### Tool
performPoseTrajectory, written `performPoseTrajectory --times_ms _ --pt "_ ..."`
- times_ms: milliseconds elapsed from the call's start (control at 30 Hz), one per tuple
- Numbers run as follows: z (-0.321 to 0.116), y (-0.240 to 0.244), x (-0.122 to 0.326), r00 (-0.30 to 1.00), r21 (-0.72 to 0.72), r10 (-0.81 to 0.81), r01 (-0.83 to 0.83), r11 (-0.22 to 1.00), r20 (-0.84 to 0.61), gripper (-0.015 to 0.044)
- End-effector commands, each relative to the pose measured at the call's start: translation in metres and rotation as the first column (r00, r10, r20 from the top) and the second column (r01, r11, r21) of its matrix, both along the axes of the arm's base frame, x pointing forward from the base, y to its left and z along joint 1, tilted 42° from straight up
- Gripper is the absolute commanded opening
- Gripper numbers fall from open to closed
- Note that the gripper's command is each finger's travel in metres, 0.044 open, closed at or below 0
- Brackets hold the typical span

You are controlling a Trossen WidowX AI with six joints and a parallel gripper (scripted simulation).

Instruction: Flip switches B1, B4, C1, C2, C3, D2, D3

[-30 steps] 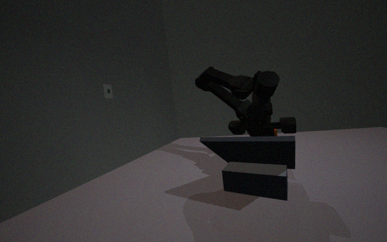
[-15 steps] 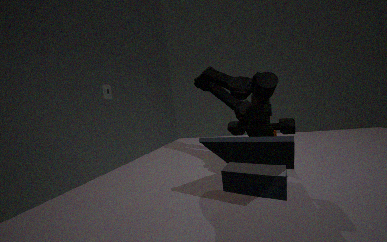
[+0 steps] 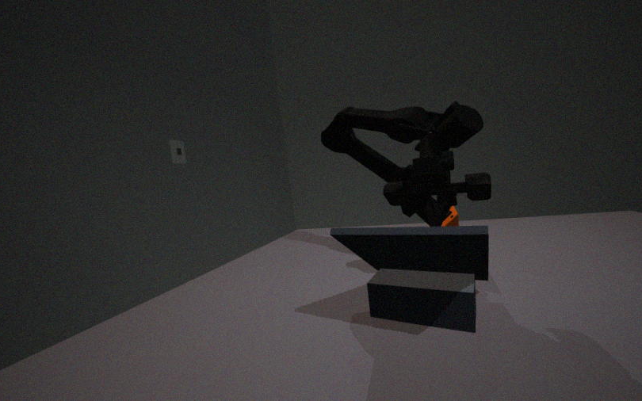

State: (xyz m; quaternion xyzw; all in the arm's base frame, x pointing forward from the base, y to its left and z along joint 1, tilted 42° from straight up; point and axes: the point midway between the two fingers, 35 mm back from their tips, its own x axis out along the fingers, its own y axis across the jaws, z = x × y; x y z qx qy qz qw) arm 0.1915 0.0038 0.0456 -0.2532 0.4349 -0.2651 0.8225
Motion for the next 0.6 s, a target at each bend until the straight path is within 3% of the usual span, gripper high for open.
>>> performPoseTrajectory --times_ms 0,133,300,567 --pt "0.015 0.009 -0.007 1.000 -0.010 0.004 -0.004 1.000 0.024 0.0000" --pt "0.016 0.010 -0.006 1.000 -0.010 0.004 -0.004 1.000 0.024 0.0000" --pt "0.036 0.031 0.033 1.000 -0.010 0.004 -0.004 1.000 0.026 0.0000" --pt "0.037 0.031 0.034 1.000 -0.010 0.004 -0.004 1.000 0.026 0.0000"
